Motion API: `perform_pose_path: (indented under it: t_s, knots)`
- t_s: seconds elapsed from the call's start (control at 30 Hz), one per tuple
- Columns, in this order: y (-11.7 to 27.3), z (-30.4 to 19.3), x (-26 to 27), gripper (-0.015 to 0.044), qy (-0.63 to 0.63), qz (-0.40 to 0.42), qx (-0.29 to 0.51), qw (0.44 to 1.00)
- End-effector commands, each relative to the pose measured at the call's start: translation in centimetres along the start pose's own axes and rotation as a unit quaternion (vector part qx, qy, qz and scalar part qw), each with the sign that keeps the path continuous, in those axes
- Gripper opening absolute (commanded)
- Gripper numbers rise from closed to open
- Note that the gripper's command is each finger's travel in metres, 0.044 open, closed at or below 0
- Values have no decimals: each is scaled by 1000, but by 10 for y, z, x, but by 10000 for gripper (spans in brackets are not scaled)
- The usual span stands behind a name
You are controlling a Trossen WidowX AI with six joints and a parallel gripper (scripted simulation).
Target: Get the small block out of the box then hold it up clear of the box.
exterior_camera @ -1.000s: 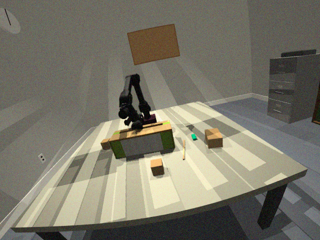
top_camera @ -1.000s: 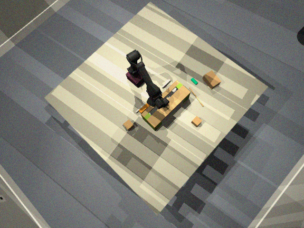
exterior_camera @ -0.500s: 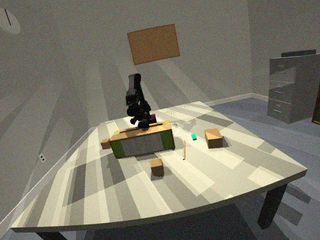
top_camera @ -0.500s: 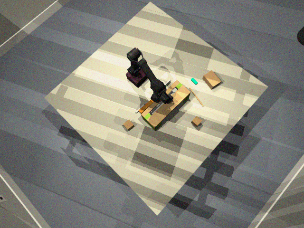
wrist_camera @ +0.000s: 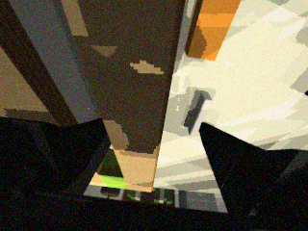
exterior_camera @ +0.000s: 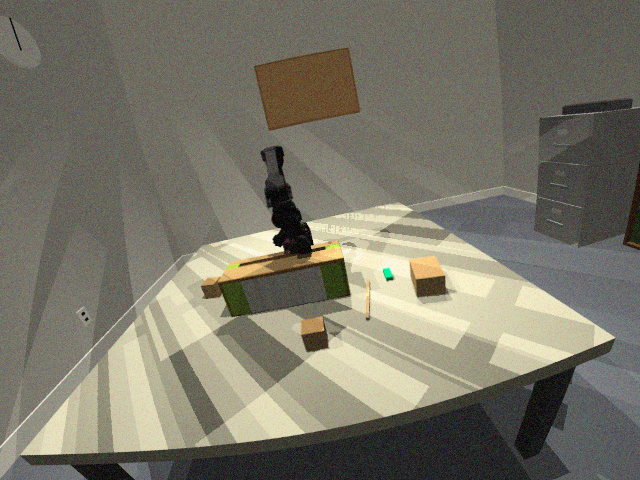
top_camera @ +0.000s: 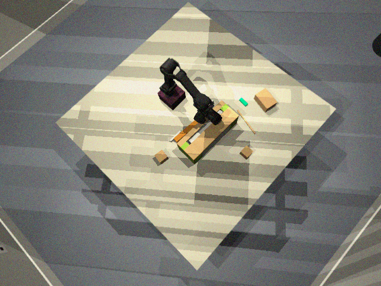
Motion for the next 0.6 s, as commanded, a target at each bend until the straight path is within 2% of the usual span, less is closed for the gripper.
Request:
perform_pose_path:
  t_s: [0.0, 0.33, 0.57]
  knots:
    - [-3, -11, 1, 400, 0, 0, 3, 1000]
    - [-8, -30, 4, 400, 0, 1, 4, 1000]
    - [47, -46, 6, 400, 2, -1, 5, 1000]
Point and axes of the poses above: the point midway between the two fingers, 35 mm back from their tips, its own y axis back along the fingers, its own x axis across the jaws, z = x × y, the point moved 3 cm from there along y, back along the fingers, and after that the axes turned 8 degrees about y, right-handed, at the moved point
